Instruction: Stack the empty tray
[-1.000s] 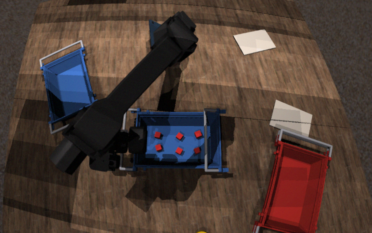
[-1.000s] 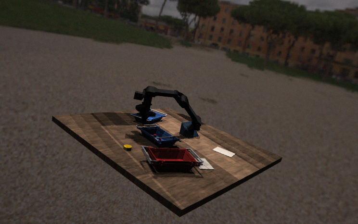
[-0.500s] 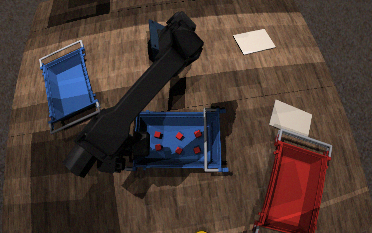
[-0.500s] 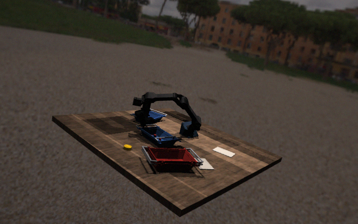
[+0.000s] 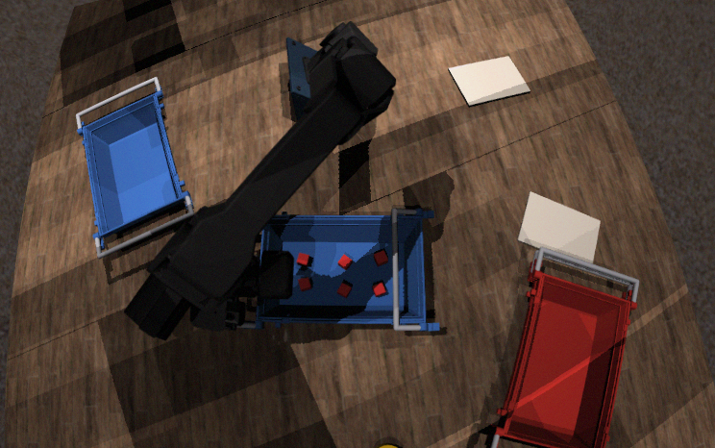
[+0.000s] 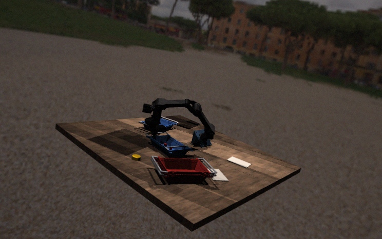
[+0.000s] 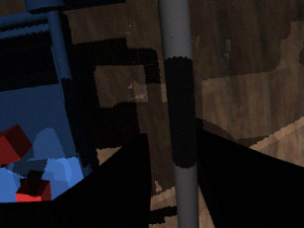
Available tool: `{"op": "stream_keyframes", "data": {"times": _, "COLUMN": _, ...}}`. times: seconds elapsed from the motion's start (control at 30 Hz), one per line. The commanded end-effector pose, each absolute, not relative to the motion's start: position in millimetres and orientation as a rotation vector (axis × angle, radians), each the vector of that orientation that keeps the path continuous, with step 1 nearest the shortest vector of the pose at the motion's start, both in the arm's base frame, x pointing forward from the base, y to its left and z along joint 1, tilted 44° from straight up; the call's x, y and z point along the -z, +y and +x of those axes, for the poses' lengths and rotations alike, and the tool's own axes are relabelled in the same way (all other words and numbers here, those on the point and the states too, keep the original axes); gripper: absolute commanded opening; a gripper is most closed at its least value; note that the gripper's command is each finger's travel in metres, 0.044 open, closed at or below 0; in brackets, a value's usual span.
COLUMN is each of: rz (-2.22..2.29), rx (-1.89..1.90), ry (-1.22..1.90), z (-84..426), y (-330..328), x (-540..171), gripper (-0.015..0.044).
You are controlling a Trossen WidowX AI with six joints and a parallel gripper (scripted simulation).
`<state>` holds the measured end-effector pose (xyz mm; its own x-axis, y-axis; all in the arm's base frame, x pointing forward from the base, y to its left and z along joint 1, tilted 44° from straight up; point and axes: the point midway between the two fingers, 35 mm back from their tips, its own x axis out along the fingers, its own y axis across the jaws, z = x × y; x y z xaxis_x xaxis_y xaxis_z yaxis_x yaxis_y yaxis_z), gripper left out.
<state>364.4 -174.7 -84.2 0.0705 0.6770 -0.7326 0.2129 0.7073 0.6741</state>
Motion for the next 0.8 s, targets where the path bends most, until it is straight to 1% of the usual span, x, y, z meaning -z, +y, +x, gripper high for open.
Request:
{"op": "stream_keyframes", "data": {"times": 0.0, "rz": 0.767, "rx": -0.409, "ry": 1.486, "z": 367, "y": -178, "x": 66, "gripper": 0.0084}}
{"op": "stream_keyframes", "data": {"times": 0.3, "rz": 0.768, "rx": -0.41, "ry": 1.486, "z": 373, "y": -163, "x": 43, "gripper": 0.0084}}
{"op": "stream_keyframes", "data": {"times": 0.6, "rz": 0.77, "rx": -0.412, "ry": 1.486, "z": 380, "y": -129, "x": 36, "gripper": 0.0084}}
{"op": "stream_keyframes", "data": {"times": 0.77, "rz": 0.77, "rx": -0.412, "ry": 1.486, "z": 381, "y": -130, "x": 34, "gripper": 0.0084}}
